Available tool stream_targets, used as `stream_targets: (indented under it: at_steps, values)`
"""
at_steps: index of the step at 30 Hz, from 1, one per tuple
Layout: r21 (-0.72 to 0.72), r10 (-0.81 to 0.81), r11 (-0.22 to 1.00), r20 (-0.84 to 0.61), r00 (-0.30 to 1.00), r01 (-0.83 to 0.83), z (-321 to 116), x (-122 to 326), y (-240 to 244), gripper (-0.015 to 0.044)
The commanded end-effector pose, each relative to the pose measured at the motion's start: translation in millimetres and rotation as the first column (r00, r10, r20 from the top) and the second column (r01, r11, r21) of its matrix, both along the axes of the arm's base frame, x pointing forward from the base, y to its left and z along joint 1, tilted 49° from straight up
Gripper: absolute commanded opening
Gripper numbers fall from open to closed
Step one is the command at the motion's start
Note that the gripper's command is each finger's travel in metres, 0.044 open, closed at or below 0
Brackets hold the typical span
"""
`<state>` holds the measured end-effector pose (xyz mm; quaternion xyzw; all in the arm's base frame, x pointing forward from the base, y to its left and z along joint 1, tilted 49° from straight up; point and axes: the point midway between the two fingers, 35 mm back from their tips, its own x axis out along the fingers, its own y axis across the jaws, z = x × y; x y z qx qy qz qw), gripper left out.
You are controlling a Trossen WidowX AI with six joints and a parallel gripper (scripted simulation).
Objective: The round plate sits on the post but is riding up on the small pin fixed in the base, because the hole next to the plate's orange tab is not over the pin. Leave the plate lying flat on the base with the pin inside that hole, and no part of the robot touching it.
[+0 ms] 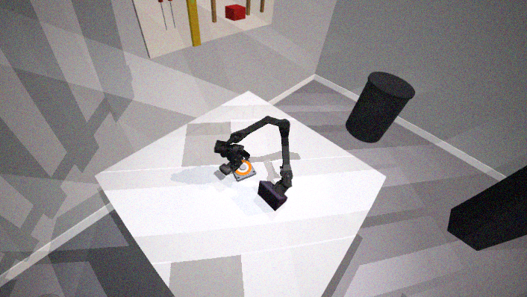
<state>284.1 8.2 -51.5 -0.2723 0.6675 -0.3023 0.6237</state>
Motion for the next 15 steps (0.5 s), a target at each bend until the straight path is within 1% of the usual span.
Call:
stream_targets:
  at_steps: [1, 15]
  values:
    - [-0.002, 0.007, 1.000, 0.001, 1.000, -0.007, 1.7, 6.4, -0.4, 0.0000]
    - [-0.002, 0.007, 1.000, 0.002, 1.000, -0.007, 12.9, 26.8, -10.0, 0.0000]
